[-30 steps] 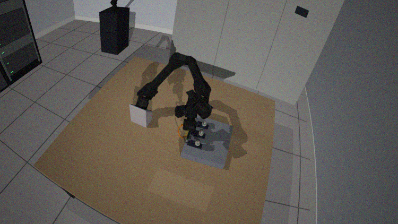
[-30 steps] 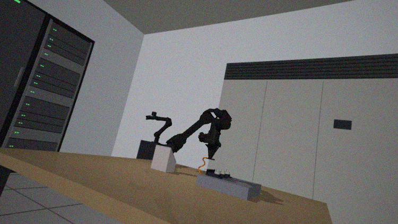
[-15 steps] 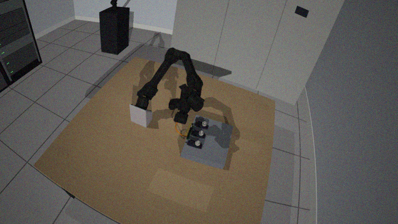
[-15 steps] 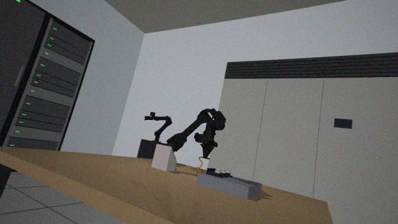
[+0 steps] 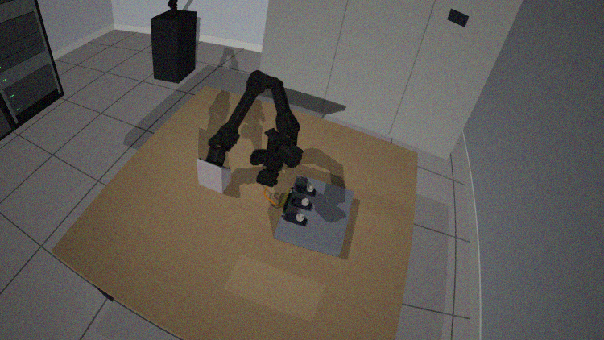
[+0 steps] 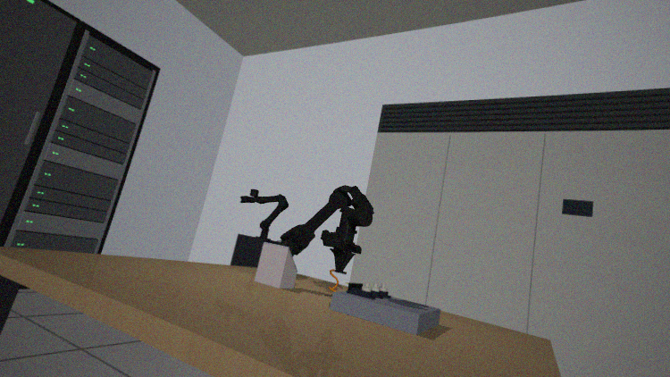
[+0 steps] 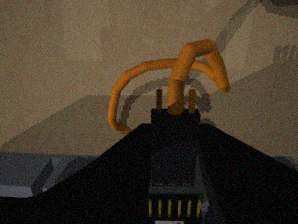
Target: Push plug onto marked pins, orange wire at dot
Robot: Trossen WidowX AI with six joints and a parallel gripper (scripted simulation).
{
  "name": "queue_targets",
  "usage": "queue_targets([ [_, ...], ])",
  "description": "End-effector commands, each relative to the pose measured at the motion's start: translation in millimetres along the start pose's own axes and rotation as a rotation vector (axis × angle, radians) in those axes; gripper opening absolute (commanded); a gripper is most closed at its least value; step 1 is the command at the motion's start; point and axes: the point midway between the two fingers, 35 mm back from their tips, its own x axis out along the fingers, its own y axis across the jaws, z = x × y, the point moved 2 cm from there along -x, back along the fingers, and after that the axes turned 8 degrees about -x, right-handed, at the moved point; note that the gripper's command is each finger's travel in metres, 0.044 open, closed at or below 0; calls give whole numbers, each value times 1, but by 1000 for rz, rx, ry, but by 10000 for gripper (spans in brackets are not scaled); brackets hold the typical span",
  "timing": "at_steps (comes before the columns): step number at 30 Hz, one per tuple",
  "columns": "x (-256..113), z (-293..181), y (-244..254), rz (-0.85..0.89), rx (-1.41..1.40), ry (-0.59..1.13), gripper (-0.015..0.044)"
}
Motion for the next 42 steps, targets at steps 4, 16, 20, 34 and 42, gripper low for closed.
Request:
queue_targets([
  [4, 25, 3, -2, -9, 7, -1, 0],
  [16, 24, -30, 1, -9, 6, 0, 0],
  [20, 24, -33, 1, -9, 6, 0, 0],
  [34, 23, -41, 3, -9, 6, 1, 0],
  [42, 23, -47, 3, -9, 5, 1, 0],
])
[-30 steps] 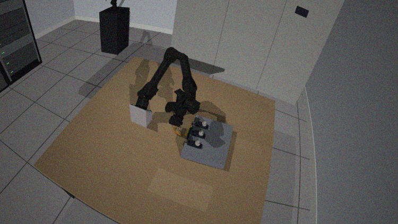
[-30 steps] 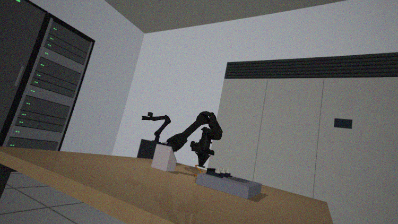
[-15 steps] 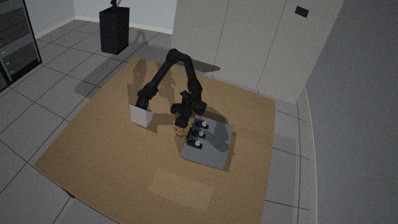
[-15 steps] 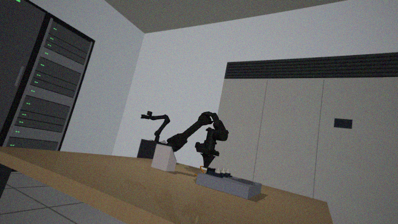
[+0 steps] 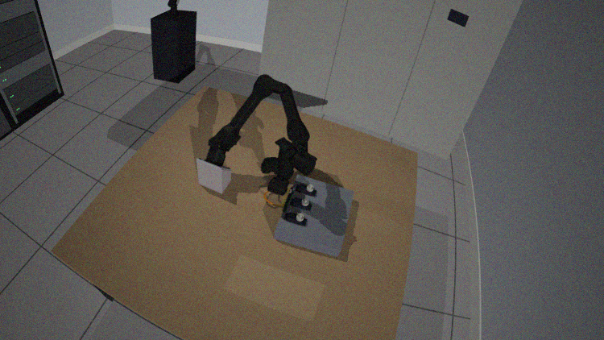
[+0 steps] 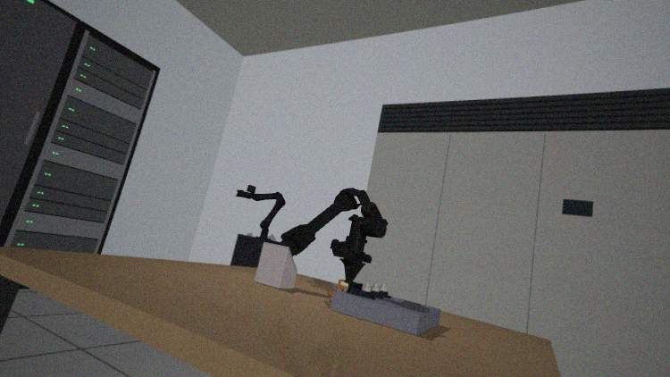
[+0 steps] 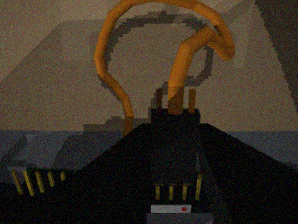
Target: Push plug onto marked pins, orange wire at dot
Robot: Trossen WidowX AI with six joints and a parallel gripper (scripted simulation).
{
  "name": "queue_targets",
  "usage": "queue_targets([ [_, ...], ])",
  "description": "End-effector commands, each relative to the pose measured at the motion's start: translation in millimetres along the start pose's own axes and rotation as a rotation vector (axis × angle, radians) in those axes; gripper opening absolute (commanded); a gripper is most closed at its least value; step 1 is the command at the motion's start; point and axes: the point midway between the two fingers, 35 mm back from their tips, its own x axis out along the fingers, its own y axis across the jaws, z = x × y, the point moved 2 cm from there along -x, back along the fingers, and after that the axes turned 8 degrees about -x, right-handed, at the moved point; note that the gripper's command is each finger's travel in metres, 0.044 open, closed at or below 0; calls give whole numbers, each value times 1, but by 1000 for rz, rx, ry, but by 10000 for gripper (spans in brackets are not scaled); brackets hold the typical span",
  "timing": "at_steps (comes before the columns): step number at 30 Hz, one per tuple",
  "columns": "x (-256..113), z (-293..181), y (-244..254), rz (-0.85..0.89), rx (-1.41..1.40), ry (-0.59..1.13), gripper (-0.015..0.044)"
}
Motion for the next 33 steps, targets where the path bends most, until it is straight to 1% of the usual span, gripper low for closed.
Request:
queue_targets([
  [1, -2, -5, 0, -1, 0, 7, 0],
  [20, -3, -16, 1, -1, 0, 7, 0],
  [29, -2, -11, 2, -1, 0, 7, 236],
  [31, -14, -12, 3, 1, 0, 7, 289],
  [33, -34, -12, 3, 2, 1, 6, 341],
])
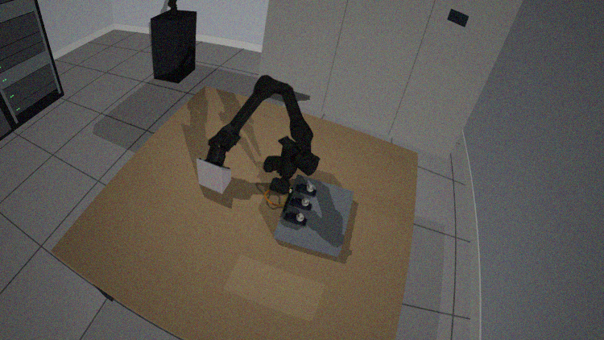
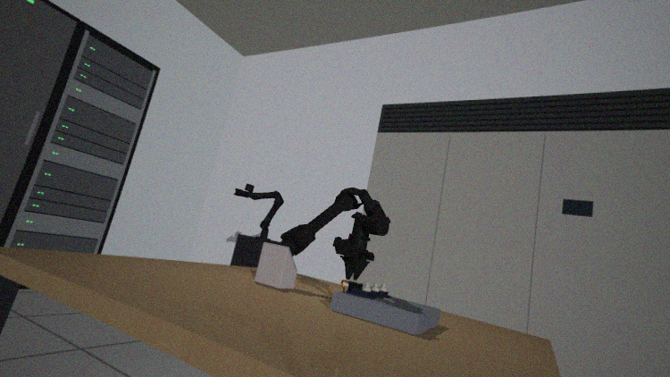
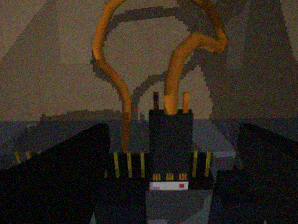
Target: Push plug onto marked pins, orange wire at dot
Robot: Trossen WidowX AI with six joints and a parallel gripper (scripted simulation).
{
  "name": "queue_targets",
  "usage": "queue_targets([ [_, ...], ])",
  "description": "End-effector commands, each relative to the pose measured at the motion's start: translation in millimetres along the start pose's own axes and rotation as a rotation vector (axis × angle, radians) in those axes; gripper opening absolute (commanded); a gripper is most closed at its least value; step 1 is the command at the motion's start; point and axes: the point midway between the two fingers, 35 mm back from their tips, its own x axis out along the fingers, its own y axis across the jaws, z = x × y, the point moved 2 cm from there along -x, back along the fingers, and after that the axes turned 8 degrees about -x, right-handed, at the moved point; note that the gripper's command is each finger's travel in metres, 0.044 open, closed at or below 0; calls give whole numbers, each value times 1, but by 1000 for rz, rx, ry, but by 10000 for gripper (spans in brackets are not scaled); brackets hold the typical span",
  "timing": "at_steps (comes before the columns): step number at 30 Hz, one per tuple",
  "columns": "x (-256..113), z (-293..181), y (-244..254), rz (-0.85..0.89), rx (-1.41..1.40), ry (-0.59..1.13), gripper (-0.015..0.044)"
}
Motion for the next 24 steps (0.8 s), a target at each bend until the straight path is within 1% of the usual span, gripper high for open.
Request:
queue_targets([
  [1, -35, -3, 2, 13, -6, 15, 368],
  [4, -50, -2, 1, 12, -7, 15, 440],
  [24, -50, -2, 1, 12, -7, 15, 440],
])
